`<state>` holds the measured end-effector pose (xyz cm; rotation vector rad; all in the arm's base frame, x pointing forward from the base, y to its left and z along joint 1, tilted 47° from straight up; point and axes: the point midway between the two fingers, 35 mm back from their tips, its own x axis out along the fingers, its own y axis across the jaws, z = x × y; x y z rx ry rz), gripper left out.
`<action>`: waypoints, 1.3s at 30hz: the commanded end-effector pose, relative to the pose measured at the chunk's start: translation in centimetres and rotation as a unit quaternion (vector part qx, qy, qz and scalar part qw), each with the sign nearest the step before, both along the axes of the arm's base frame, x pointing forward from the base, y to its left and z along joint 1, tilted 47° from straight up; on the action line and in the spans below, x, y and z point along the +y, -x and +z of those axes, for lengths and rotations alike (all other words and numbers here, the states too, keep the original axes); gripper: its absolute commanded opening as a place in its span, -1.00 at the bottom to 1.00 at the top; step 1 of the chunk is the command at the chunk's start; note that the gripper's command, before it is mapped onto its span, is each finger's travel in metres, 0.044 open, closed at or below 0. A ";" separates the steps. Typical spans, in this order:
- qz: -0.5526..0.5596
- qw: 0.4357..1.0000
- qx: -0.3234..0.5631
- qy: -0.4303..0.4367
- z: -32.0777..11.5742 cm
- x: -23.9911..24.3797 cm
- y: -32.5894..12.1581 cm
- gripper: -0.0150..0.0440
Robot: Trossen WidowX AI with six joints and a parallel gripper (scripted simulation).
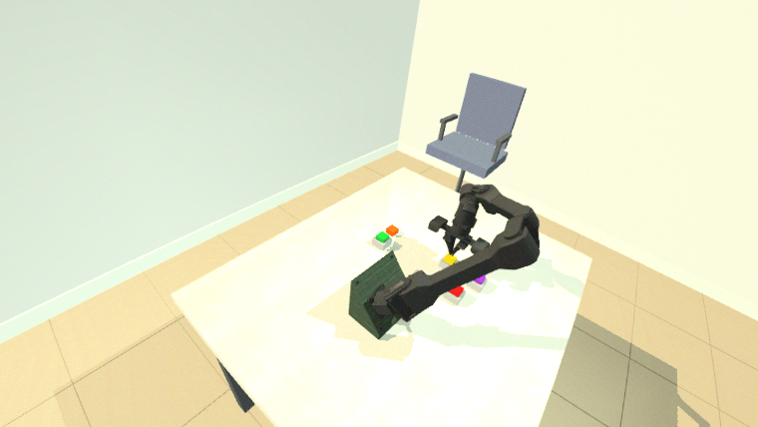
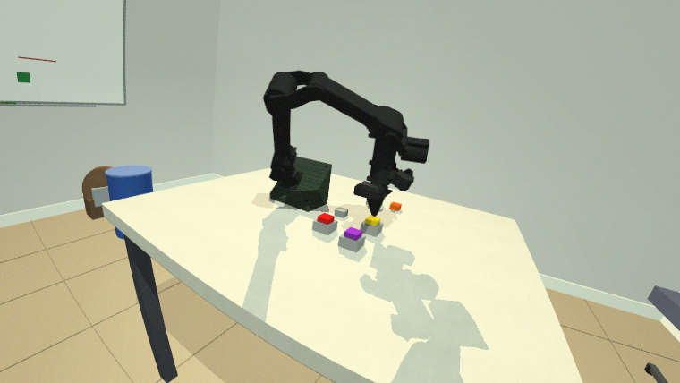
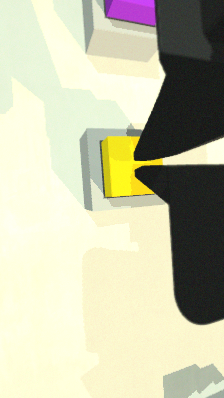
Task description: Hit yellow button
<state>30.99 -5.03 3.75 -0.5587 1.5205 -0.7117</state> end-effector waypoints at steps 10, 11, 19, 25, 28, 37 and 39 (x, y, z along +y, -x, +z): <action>0.001 1.000 0.003 0.003 -1.0 -1.2 0.3 -0.42; 0.001 1.000 0.003 0.003 -1.0 -1.2 0.3 -0.42; 0.001 1.000 0.003 0.003 -1.0 -1.2 0.3 -0.42; 0.001 1.000 0.003 0.003 -1.0 -1.2 0.3 -0.42; 0.001 1.000 0.001 0.001 -0.3 -0.3 0.1 -0.42; 0.007 1.000 0.002 -0.005 0.0 3.6 -0.5 -0.07; 0.013 1.000 0.002 -0.012 -1.6 6.7 -0.9 0.11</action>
